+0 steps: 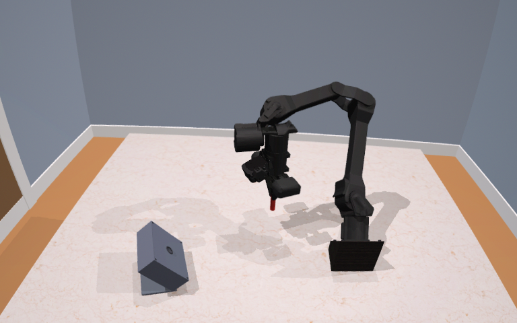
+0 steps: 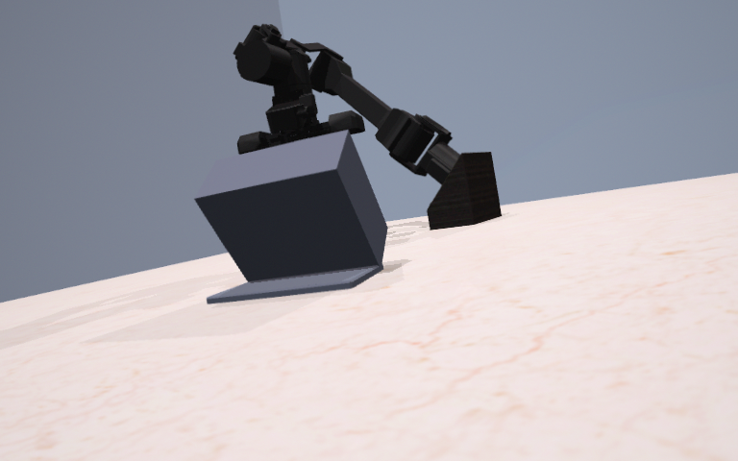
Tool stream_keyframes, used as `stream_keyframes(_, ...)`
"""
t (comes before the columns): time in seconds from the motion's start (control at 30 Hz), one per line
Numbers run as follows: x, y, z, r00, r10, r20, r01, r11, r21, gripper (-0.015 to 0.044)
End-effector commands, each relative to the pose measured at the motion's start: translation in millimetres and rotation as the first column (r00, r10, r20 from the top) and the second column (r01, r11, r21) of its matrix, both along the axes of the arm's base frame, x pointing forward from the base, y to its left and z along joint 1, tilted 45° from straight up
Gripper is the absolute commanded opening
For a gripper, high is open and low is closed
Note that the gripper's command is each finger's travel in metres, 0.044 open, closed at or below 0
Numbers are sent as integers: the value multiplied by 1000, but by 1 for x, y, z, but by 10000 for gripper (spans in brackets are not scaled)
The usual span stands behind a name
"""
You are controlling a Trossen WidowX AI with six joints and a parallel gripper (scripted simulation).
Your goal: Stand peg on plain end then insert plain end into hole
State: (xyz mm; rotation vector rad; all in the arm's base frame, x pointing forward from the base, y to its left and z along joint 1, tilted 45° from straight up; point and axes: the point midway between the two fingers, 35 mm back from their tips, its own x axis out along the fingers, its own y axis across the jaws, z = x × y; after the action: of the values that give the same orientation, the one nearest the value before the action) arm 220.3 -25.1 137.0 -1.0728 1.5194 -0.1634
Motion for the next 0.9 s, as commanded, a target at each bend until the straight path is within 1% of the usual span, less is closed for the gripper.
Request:
stream_keyframes(0.0, -1, 11, 10, 1000, -1, 1, 1, 1000, 1, 0)
stream_keyframes(0.2, -4, 19, 18, 1000, 2, 3, -2, 1000, -2, 0)
stream_keyframes(0.87, 14, 36, -4, 994, 105, 33, -107, 993, 44, 0)
